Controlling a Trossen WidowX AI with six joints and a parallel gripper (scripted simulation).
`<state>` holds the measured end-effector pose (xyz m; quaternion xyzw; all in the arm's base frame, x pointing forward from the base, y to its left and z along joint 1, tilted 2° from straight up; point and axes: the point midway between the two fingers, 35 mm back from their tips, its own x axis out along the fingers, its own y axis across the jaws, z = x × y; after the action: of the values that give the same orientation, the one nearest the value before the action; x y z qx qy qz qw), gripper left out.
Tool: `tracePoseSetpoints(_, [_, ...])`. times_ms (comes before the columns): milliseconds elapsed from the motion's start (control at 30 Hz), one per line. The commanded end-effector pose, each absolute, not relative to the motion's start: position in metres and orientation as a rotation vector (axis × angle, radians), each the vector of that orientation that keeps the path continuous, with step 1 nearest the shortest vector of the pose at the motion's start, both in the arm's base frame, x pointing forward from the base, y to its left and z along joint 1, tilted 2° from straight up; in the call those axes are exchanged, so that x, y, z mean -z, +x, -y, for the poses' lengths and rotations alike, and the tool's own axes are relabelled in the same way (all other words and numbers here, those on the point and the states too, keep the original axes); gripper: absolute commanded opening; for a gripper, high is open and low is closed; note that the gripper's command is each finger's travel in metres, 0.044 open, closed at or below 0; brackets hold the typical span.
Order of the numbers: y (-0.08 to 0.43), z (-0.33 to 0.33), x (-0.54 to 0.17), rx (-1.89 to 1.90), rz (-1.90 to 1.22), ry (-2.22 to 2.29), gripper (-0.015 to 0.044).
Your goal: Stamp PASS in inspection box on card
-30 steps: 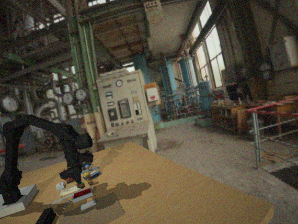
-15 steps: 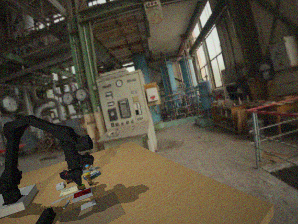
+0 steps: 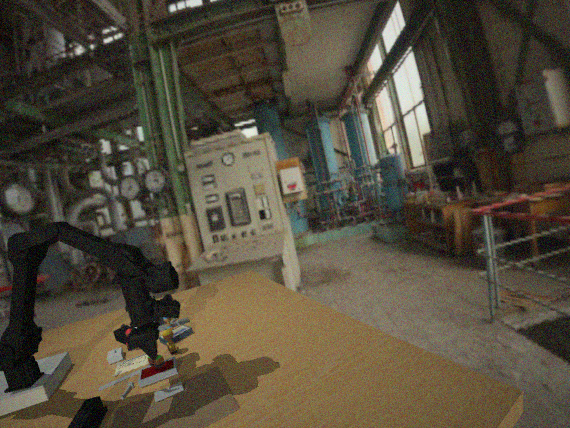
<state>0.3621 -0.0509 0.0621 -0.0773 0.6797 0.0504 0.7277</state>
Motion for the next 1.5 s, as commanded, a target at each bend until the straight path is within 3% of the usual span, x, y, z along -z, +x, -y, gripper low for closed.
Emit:
tracePoseSetpoints(0, [0.3603,0.0512,-0.0574,-0.107,-1.506,-0.172,0.0000])
tracePoseSetpoints(1467, [0.3605,0.0513,-0.0481,-0.110,-1.505,-0.172,0.0000])
